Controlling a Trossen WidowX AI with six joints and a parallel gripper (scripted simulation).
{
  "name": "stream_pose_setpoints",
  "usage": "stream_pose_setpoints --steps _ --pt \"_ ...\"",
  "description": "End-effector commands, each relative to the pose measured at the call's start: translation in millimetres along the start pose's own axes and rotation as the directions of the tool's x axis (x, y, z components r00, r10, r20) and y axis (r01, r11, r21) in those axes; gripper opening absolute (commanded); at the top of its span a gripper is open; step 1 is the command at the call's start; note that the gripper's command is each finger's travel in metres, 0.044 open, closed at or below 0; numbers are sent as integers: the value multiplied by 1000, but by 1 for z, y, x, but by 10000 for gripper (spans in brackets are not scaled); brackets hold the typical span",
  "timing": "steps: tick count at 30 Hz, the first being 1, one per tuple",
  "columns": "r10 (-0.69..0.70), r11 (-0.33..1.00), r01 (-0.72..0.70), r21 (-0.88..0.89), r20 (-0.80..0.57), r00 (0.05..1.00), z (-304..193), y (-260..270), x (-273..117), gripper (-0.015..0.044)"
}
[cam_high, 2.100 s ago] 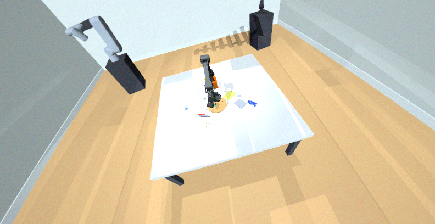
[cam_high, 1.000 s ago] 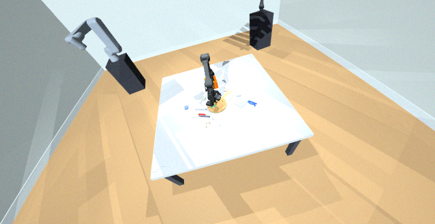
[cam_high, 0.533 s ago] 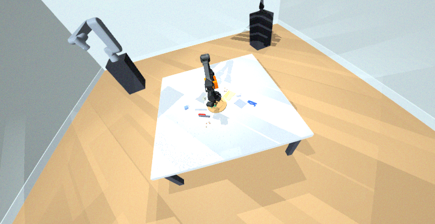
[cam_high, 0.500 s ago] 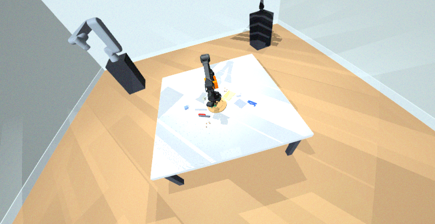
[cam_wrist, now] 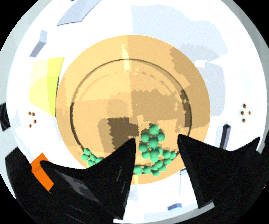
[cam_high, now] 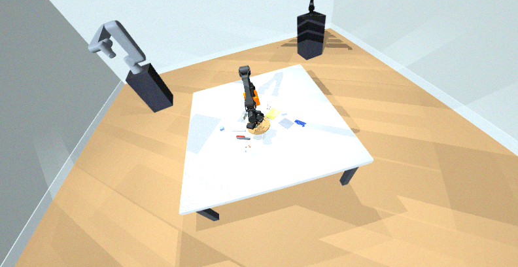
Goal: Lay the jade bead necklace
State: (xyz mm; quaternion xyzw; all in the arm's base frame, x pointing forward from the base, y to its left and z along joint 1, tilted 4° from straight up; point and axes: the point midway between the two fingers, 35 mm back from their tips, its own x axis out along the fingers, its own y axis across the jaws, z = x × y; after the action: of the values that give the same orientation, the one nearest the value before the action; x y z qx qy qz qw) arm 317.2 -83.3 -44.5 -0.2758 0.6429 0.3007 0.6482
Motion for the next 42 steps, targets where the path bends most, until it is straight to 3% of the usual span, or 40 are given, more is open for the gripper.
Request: stream_pose_setpoints --steps 1,11,19,42 --pt "14 1000 -14 5 -5 1000 -2 4 5 200" --pt "14 1000 -14 5 -5 1000 -2 4 5 200" --pt "7 1000 -7 0 -3 1000 -1 2 3 0" --pt "7 1000 -7 0 -3 1000 -1 2 3 0"
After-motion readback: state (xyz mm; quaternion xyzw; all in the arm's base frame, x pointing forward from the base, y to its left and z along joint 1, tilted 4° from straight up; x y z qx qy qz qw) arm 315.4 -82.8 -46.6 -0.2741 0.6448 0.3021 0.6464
